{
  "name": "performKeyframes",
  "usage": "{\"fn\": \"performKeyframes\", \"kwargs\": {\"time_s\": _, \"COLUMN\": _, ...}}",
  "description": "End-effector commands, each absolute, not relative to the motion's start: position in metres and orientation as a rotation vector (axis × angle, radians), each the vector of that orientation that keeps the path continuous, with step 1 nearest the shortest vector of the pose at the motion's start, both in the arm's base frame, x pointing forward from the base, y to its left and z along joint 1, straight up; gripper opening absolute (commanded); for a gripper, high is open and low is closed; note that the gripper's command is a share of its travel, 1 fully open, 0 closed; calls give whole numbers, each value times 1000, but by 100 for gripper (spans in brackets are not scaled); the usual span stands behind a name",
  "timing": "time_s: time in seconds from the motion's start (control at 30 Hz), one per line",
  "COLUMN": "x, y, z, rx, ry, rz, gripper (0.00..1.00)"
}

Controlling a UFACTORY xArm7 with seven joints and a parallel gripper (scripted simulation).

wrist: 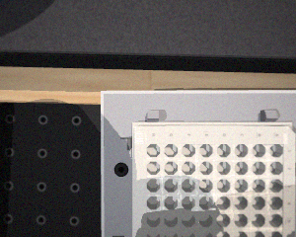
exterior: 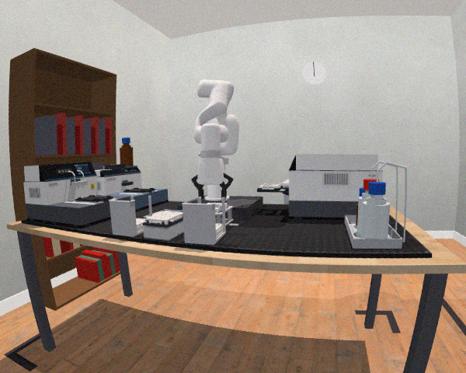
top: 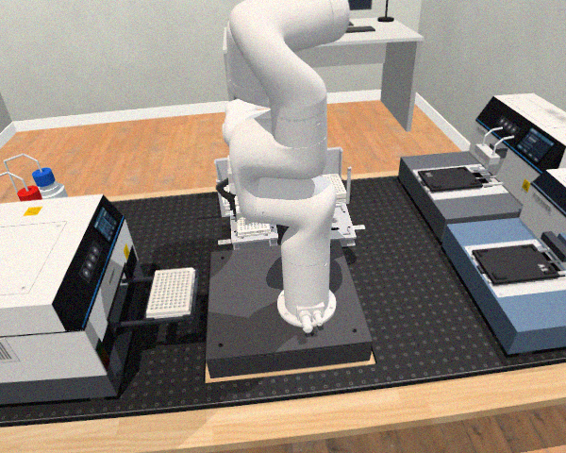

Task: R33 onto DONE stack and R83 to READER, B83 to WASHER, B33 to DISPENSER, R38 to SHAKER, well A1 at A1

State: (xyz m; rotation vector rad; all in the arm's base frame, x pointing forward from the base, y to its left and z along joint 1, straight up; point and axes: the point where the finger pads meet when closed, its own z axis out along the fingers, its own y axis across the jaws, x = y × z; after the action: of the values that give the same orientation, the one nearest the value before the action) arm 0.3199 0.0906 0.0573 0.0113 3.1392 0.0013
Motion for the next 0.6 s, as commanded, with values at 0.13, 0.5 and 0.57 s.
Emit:
{"fn": "performKeyframes", "kwargs": {"time_s": 0.13, "x": 321, "y": 91, "z": 68, "rx": 11, "ry": 3136, "rz": 3, "gripper": 100}}
{"fn": "performKeyframes", "kwargs": {"time_s": 0.5, "x": 321, "y": 91, "z": 80, "rx": 11, "ry": 3136, "rz": 3, "gripper": 100}}
{"fn": "performKeyframes", "kwargs": {"time_s": 0.57, "x": 321, "y": 91, "z": 83, "rx": 11, "ry": 3136, "rz": 3, "gripper": 100}}
